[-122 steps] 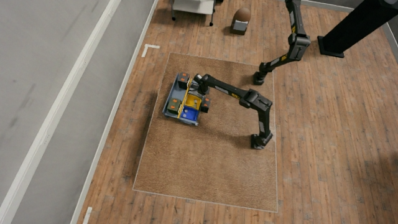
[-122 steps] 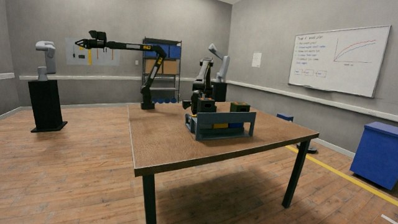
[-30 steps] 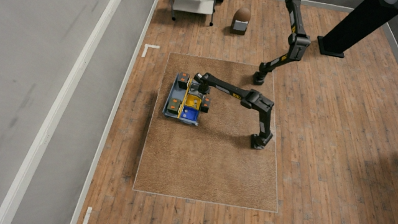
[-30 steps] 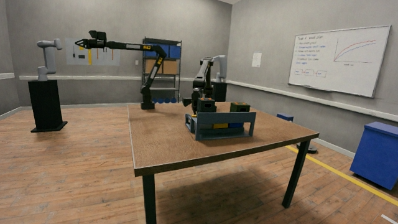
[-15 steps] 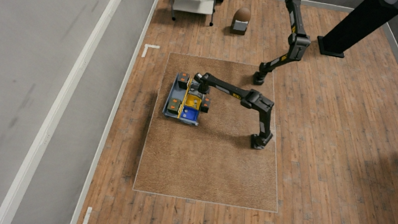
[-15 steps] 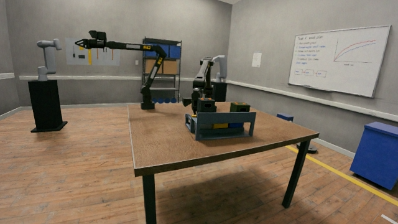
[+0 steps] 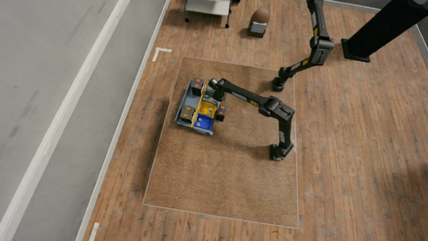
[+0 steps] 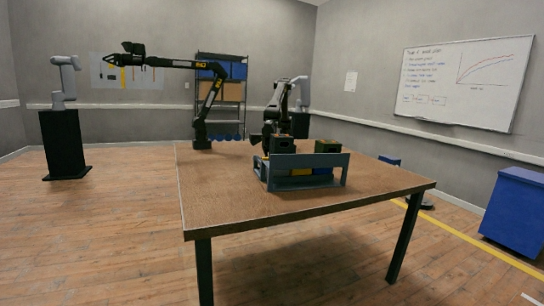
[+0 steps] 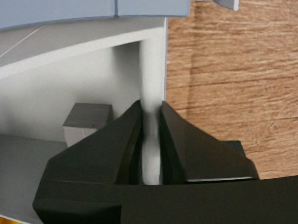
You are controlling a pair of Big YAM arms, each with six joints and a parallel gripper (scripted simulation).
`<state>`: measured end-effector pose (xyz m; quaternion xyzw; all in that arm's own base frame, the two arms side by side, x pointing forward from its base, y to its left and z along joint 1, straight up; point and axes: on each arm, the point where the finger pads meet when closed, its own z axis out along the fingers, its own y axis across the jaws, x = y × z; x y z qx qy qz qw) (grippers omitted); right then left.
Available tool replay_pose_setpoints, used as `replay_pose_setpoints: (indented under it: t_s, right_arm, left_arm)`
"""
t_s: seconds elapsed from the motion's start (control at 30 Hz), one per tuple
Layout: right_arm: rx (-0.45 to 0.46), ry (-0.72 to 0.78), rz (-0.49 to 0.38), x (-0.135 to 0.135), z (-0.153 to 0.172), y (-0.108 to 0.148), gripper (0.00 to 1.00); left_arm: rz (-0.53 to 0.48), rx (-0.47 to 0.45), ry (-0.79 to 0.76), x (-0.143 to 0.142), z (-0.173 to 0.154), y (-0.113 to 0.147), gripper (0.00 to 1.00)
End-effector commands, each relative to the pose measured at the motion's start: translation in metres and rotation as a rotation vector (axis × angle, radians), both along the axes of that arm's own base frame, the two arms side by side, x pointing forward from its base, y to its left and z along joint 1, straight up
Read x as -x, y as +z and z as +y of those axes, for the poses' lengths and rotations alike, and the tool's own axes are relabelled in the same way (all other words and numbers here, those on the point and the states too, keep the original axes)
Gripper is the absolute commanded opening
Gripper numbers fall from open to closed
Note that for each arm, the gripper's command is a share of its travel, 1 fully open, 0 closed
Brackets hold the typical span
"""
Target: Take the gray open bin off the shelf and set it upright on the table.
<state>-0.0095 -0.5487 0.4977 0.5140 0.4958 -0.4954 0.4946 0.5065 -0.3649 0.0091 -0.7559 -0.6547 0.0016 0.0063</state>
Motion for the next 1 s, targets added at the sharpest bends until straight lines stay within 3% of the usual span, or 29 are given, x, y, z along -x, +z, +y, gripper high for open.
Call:
replay_pose_setpoints:
  t_s: [0.0, 0.97]
  right_arm:
    - [0.02, -0.006, 0.018, 0.0043, 0.004, 0.0028, 1.0]
    - [0.02, -0.006, 0.018, 0.0043, 0.004, 0.0028, 1.0]
  left_arm:
    - [-0.125, 0.09, -0.012, -0.032, -0.0307, 0.0634, 0.0]
    - [-0.131, 0.094, -0.011, -0.0333, -0.033, 0.0654, 0.0]
